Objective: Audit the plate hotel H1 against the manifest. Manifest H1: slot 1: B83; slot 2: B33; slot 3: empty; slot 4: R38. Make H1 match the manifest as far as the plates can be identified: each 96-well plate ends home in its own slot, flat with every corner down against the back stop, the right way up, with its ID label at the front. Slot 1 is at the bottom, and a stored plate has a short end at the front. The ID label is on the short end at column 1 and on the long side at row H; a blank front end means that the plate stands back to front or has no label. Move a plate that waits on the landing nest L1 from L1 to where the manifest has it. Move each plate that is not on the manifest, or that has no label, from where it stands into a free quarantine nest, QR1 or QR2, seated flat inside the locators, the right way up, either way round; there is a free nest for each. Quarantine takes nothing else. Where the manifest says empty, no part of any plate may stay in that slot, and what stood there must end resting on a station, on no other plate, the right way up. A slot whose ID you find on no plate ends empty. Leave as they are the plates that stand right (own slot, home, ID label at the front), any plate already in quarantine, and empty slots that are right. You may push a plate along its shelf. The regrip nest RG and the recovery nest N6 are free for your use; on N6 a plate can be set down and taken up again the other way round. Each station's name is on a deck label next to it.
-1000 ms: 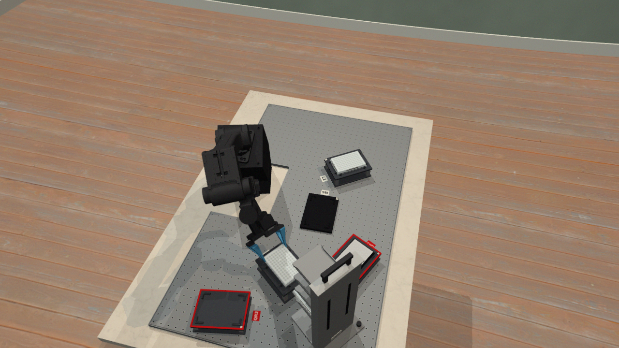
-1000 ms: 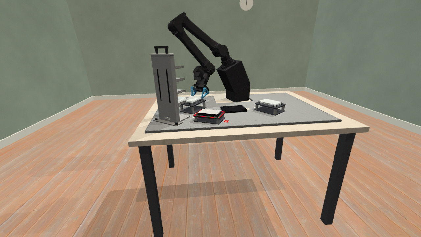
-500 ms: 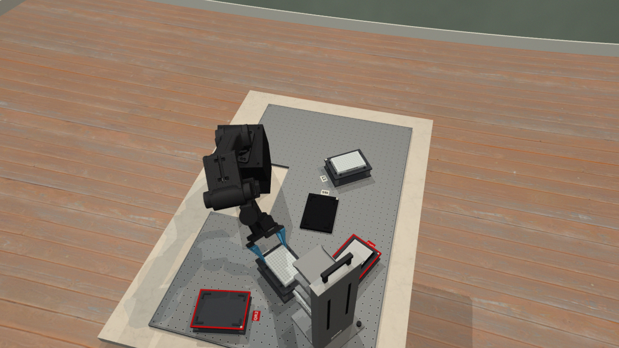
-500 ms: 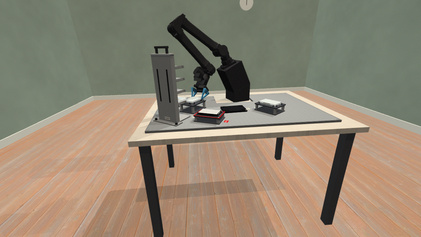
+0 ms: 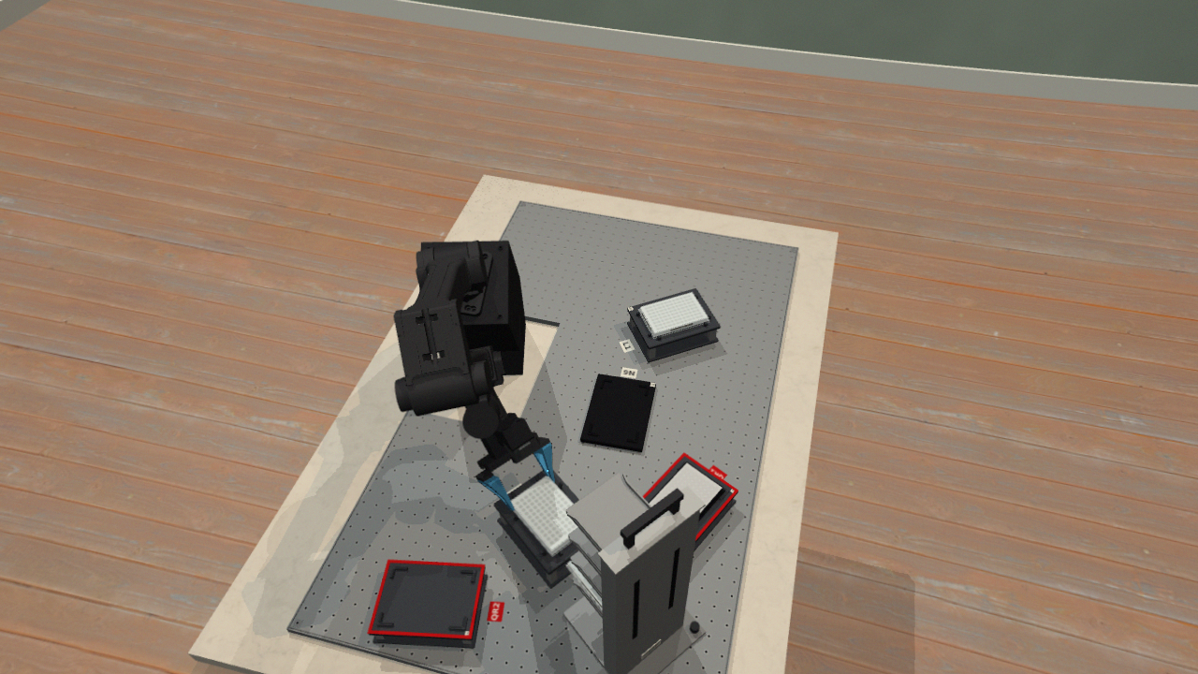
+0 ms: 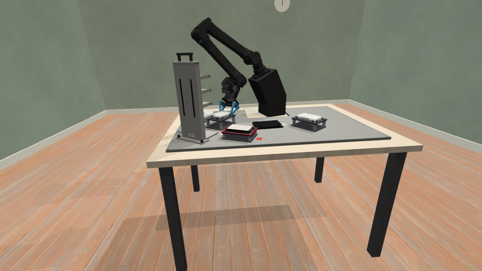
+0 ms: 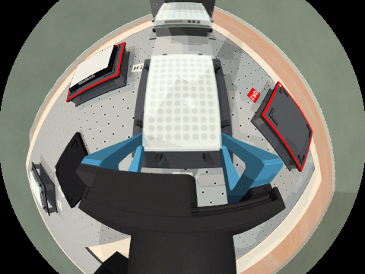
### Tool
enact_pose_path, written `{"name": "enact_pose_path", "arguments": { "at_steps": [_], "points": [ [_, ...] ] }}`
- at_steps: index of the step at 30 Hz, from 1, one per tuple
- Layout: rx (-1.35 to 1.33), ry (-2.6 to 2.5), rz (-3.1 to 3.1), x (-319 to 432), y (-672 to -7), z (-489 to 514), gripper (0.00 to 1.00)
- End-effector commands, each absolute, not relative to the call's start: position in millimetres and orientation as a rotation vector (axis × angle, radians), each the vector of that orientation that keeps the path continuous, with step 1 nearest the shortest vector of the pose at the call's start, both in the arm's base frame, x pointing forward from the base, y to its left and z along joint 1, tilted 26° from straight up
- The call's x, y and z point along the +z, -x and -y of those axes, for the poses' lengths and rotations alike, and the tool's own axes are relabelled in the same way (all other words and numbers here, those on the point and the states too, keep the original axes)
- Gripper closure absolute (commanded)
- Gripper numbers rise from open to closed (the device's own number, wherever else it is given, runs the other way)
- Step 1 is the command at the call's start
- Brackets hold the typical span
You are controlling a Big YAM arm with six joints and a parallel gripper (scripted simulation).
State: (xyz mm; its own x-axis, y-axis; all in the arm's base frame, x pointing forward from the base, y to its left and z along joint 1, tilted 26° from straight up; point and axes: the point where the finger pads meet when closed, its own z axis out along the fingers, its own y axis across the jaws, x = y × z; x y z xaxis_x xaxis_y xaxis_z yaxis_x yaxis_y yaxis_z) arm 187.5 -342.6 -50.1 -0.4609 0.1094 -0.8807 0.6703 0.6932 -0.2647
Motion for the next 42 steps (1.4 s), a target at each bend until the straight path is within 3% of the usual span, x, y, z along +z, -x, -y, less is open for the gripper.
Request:
{"name": "enact_pose_path", "arguments": {
  "at_steps": [1,6,7,21,22,42],
  "points": [
    [-0.775,-0.589,-1.954,-49.0,-186.0,345.9,0.14],
    [-0.754,-0.598,-1.966,-48.5,-185.9,338.0,0.14],
    [-0.754,-0.598,-1.966,-48.5,-185.9,338.0,0.07],
    [-0.754,-0.598,-1.966,-48.5,-185.9,338.0,0.07],
    [-0.754,-0.598,-1.966,-48.5,-185.9,338.0,0.0],
    [-0.747,-0.603,-1.982,-39.7,-181.2,326.8,0.0]
  ]
}}
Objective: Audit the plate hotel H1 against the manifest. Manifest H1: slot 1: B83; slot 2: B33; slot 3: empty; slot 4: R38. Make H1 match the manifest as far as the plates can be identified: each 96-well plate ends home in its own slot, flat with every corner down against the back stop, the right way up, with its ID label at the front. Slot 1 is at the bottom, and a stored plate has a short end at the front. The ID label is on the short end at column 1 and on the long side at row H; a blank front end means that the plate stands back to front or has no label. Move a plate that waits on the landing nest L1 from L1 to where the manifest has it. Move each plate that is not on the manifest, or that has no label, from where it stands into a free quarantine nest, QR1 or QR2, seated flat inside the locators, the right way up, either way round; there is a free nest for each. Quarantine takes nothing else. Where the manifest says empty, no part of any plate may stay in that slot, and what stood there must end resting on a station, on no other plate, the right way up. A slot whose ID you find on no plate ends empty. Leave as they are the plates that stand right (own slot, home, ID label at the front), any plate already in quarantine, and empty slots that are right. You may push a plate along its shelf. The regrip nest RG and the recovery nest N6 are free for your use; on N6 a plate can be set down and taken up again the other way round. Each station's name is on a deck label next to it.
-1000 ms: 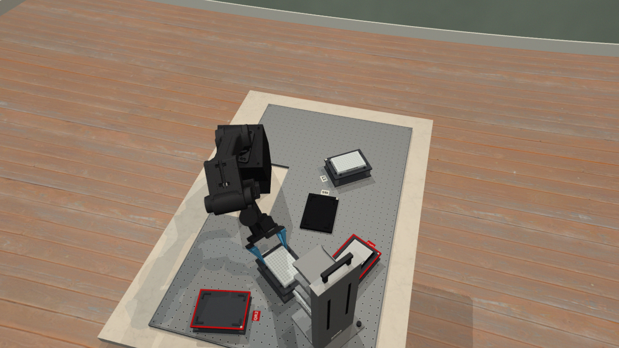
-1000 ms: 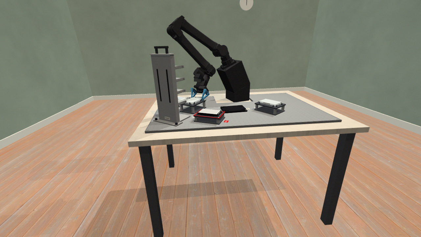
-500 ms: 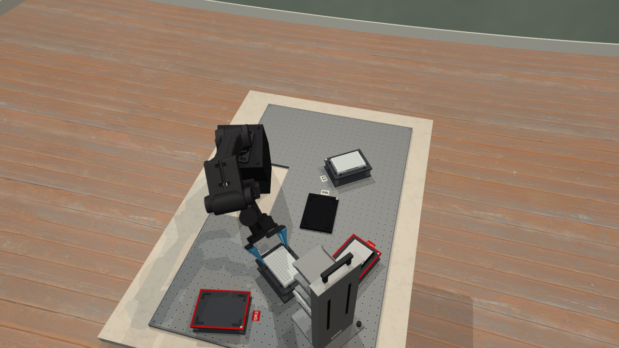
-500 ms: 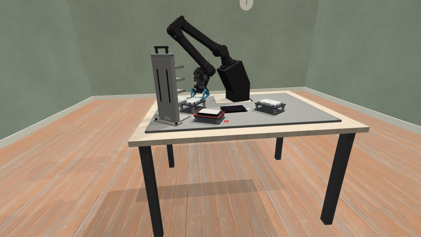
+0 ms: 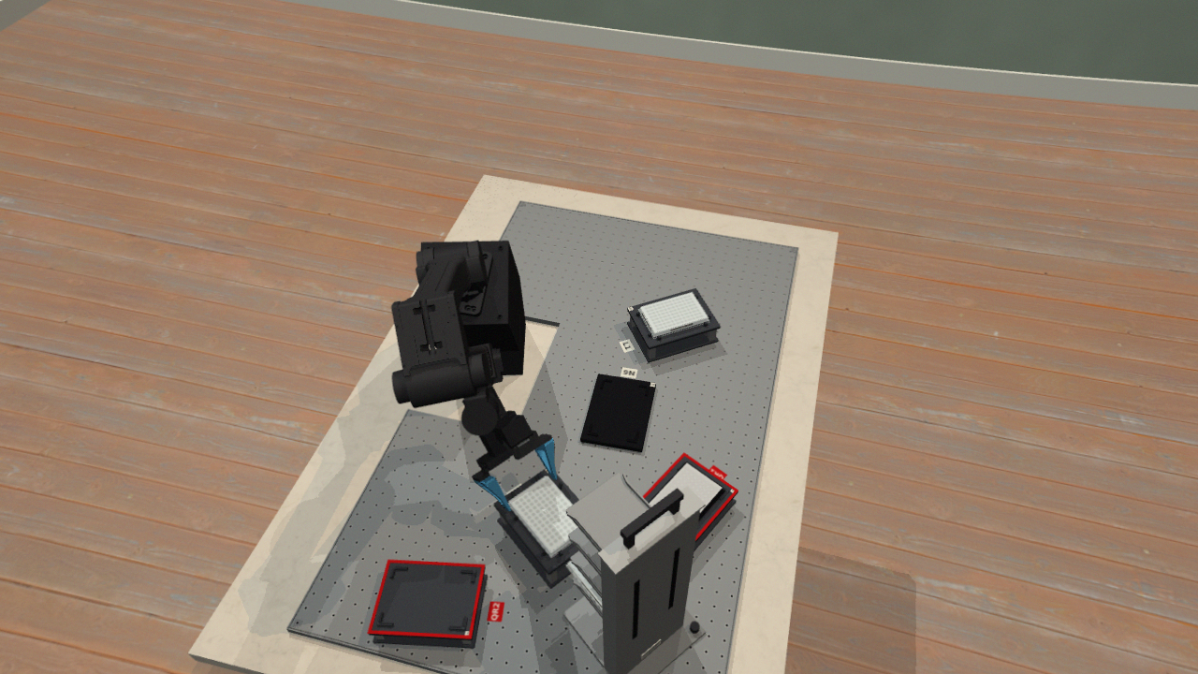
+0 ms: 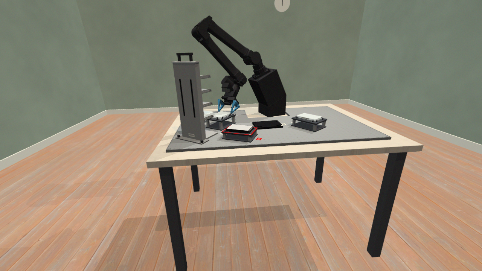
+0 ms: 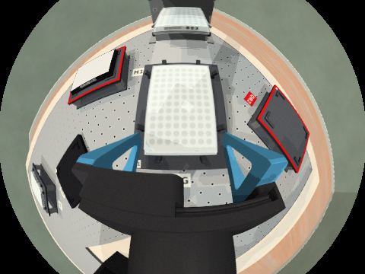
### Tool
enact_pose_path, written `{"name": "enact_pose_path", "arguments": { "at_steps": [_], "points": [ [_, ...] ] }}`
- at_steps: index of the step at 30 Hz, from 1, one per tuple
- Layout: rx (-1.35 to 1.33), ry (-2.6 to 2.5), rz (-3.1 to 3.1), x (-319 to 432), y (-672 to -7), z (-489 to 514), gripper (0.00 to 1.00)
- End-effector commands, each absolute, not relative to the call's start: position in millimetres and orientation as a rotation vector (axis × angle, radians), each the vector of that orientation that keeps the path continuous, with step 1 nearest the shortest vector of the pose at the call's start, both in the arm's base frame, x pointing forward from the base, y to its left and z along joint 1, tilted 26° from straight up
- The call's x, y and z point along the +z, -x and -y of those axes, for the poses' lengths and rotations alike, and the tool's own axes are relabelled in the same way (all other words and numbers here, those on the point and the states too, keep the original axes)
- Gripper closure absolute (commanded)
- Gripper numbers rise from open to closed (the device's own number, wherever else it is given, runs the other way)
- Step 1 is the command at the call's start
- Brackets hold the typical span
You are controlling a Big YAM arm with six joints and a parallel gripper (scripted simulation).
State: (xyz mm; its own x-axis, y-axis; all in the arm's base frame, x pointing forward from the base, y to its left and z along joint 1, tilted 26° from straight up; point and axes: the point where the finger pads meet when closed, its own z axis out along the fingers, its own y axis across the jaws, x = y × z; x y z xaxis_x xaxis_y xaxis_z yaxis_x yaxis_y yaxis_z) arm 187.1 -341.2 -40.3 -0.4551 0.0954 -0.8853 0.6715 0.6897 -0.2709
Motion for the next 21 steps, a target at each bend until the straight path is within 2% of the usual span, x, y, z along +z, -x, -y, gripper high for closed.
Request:
{"name": "enact_pose_path", "arguments": {
  "at_steps": [1,21],
  "points": [
    [-0.746,-0.602,-1.982,-38.4,-181.2,325.9,0.0],
    [-0.739,-0.6,-1.978,-13.6,-179.3,310.9,0.0]
  ]
}}
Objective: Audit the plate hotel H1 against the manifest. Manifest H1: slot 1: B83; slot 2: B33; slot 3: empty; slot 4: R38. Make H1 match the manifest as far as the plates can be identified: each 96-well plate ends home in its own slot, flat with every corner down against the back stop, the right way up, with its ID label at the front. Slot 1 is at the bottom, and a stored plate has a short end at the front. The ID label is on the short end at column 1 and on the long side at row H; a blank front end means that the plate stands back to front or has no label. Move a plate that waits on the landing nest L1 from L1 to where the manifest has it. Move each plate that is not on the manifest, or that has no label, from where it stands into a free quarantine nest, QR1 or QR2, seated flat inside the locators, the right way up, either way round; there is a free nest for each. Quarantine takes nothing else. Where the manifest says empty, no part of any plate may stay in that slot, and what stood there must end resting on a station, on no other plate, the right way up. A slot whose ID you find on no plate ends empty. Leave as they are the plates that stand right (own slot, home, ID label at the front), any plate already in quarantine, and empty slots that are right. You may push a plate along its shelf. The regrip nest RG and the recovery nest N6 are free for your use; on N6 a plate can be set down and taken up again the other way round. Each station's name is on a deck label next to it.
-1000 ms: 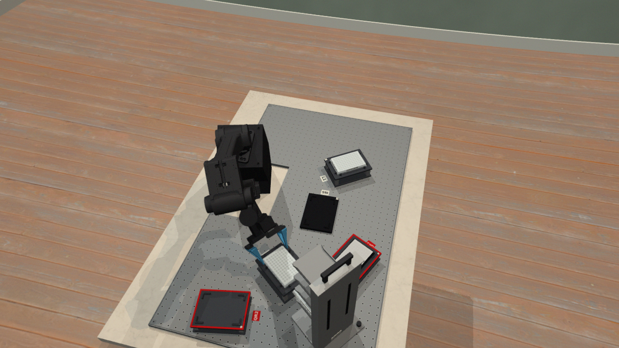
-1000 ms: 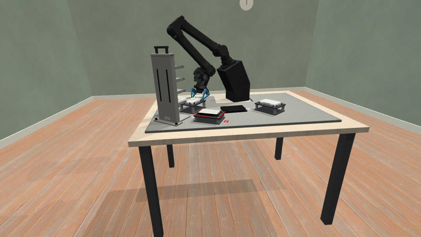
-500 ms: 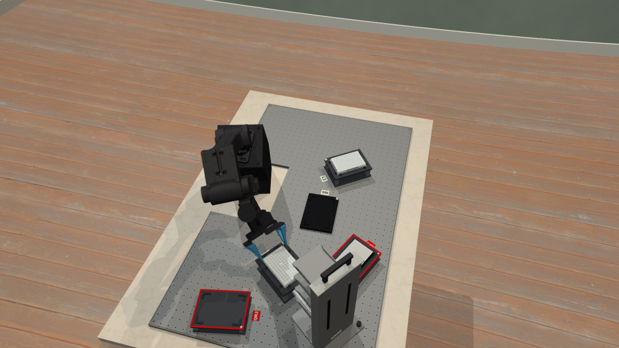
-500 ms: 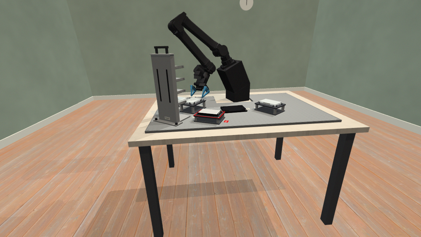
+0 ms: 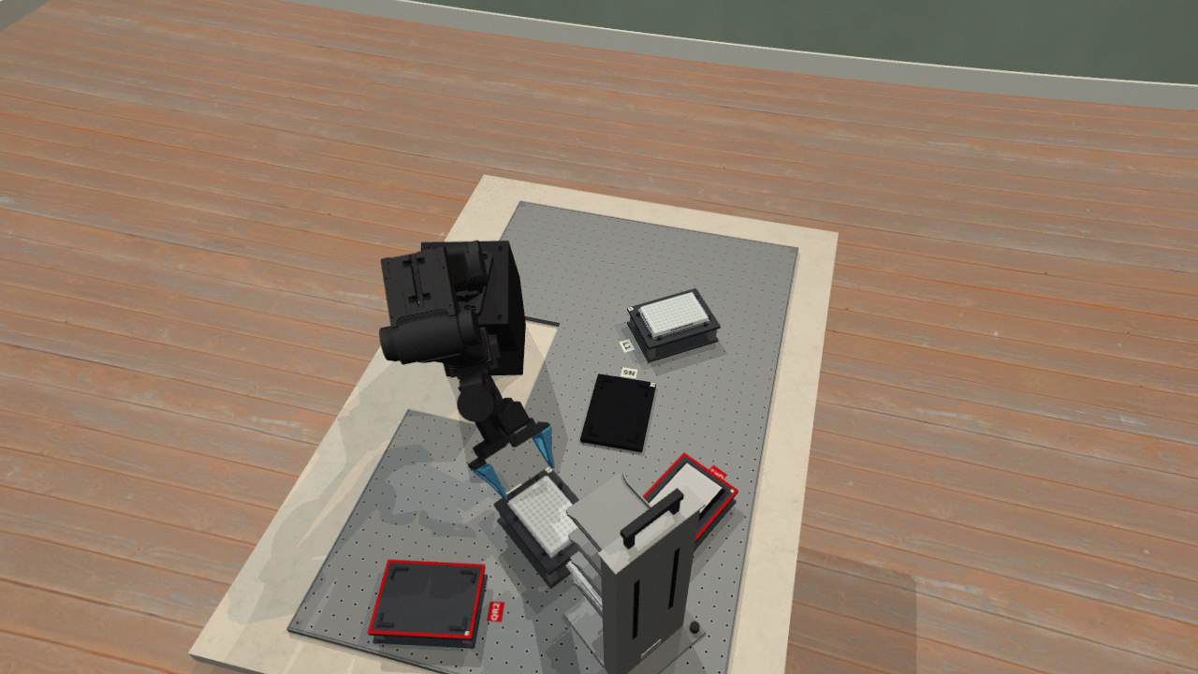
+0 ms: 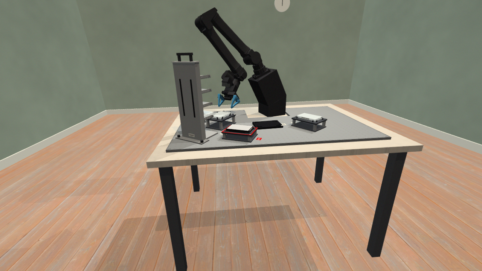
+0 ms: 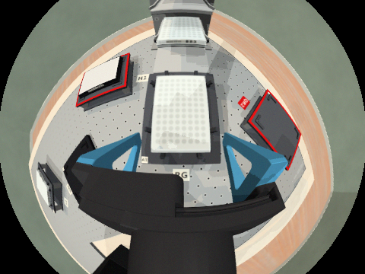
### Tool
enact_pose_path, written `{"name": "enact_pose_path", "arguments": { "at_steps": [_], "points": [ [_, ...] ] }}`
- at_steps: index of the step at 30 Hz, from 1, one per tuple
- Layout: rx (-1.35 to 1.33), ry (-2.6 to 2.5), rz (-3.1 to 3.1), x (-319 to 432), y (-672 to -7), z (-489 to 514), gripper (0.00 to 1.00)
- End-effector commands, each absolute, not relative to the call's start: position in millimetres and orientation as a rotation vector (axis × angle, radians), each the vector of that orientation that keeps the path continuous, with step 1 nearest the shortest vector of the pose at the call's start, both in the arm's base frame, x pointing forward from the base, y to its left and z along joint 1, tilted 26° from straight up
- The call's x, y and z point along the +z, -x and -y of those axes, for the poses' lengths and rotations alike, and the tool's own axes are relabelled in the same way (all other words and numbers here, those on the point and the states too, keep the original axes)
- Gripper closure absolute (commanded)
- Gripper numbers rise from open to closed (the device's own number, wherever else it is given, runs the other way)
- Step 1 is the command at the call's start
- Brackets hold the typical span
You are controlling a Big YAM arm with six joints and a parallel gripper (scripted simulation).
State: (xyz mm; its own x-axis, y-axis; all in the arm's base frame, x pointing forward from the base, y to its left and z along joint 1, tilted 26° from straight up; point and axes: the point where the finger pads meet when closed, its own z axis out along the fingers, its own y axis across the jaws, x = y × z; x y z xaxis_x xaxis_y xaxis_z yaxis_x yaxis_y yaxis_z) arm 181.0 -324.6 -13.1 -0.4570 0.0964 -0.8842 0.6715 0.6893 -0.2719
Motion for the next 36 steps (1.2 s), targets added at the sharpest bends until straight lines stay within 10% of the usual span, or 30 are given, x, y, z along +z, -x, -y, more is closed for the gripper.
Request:
{"name": "enact_pose_path", "arguments": {
  "at_steps": [1,36],
  "points": [
    [-0.742,-0.598,-1.974,-11.6,-179.8,312.2,0.0],
    [-0.746,-0.599,-1.96,42.7,-174.5,288.7,0.0]
  ]
}}
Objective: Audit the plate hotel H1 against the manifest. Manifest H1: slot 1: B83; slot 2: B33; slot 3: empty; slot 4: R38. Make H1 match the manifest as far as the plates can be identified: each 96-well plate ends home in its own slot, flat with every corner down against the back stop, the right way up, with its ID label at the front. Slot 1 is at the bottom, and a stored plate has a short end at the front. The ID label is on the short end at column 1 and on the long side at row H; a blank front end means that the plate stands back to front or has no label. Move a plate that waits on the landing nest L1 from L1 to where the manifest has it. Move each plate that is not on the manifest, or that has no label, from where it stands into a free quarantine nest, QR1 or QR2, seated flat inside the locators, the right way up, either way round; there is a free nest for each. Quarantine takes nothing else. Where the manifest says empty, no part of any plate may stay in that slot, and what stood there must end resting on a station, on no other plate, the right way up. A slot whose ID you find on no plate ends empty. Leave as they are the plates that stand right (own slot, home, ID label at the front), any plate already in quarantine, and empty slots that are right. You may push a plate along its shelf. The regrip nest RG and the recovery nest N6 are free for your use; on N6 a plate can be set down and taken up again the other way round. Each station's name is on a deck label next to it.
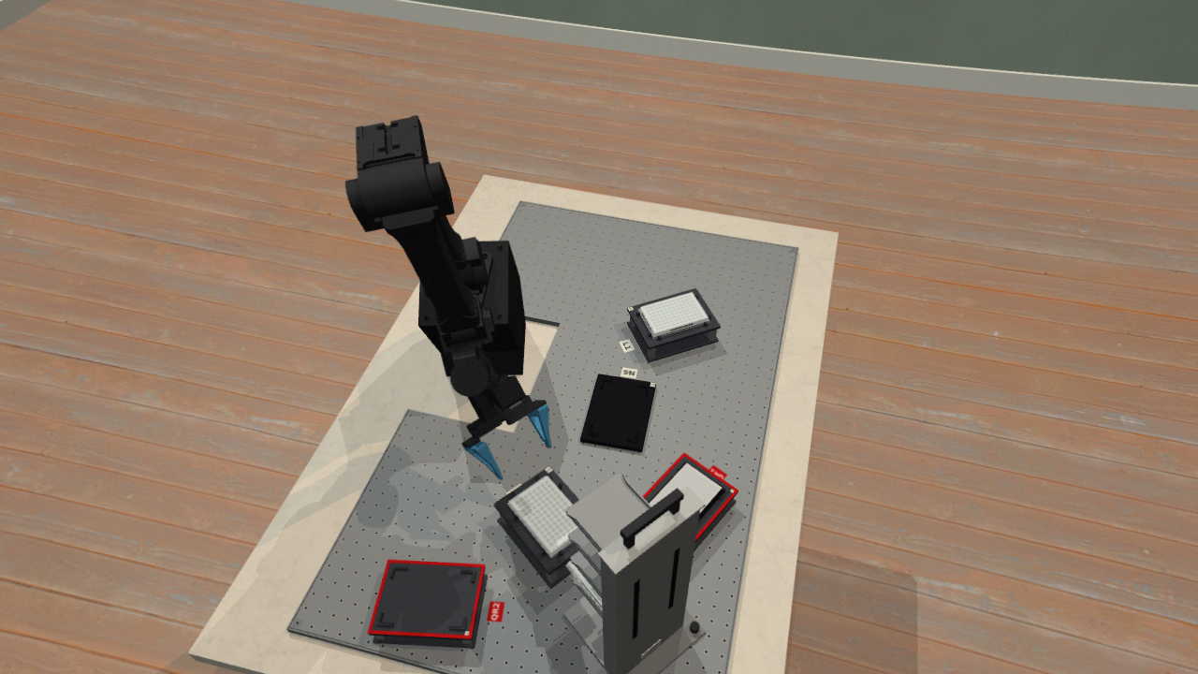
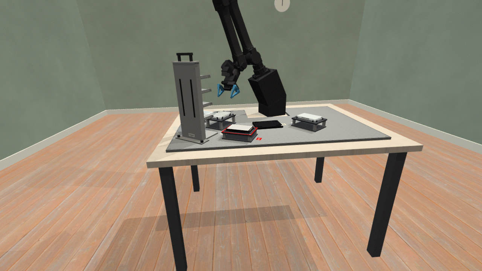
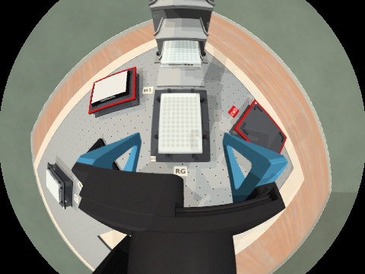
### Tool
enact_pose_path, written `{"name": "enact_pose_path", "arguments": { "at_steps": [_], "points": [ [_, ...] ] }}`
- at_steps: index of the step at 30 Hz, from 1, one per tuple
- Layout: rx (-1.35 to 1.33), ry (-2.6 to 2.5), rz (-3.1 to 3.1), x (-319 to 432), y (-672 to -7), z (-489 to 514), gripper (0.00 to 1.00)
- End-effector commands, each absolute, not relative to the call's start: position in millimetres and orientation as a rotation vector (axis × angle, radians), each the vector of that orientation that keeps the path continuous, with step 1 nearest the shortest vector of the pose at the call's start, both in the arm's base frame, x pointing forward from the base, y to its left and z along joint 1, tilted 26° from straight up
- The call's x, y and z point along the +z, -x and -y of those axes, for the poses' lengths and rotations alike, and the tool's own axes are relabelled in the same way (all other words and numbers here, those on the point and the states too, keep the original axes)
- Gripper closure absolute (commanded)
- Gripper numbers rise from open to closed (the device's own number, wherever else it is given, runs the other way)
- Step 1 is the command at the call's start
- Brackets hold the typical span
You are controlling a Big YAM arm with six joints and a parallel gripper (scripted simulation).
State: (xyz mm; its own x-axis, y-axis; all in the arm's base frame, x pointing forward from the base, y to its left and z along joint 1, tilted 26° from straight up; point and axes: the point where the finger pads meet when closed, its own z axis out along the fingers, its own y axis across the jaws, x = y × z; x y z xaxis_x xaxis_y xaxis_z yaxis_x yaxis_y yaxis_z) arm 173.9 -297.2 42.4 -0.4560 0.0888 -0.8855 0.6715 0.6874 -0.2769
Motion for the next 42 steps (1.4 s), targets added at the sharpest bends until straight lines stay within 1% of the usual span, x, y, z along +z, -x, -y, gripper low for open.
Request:
{"name": "enact_pose_path", "arguments": {
  "at_steps": [1,12,22,25,31,41,42],
  "points": [
    [-0.746,-0.597,-1.959,45.3,-175.0,287.8,0.0],
    [-0.749,-0.594,-1.955,67.9,-173.8,280.0,0.0],
    [-0.769,-0.582,-1.93,105.9,-176.0,278.6,0.0],
    [-0.764,-0.595,-1.941,101.7,-171.5,274.1,0.0],
    [-0.777,-0.577,-1.919,131.6,-175.4,272.9,0.0],
    [-0.796,-0.404,-2.087,122.6,-200.4,259.7,0.0],
    [-0.783,-0.388,-2.124,106.7,-196.9,248.5,0.0]
  ]
}}
